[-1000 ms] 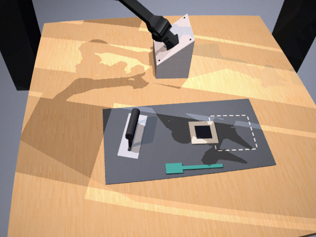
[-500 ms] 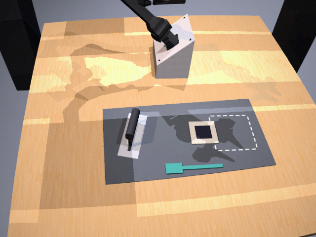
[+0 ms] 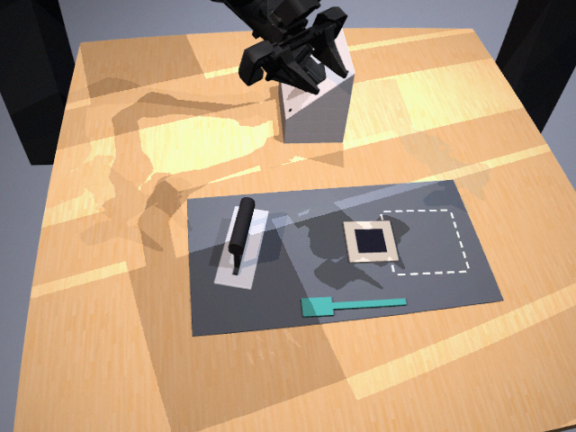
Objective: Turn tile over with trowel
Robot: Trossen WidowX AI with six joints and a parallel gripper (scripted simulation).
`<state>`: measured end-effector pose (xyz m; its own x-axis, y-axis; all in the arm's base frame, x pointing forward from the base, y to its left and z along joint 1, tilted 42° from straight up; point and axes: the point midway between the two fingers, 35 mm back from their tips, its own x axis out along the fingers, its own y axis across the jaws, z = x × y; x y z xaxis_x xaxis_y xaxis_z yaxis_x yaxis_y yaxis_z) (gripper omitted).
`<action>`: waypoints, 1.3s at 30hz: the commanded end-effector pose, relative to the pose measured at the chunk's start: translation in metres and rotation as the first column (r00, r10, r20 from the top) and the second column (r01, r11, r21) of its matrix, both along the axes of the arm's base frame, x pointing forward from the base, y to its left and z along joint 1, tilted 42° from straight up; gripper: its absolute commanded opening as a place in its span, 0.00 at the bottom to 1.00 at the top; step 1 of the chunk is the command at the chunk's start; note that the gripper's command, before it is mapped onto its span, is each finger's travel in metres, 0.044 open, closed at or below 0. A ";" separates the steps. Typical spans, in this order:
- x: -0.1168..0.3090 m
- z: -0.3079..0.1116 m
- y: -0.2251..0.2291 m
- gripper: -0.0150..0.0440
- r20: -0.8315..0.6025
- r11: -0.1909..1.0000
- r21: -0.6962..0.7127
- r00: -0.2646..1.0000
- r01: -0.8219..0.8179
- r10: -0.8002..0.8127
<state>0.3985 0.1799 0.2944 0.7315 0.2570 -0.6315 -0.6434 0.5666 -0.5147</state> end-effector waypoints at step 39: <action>-0.009 -0.157 -0.291 0.71 -0.105 0.204 -0.395 0.176 0.896 -0.979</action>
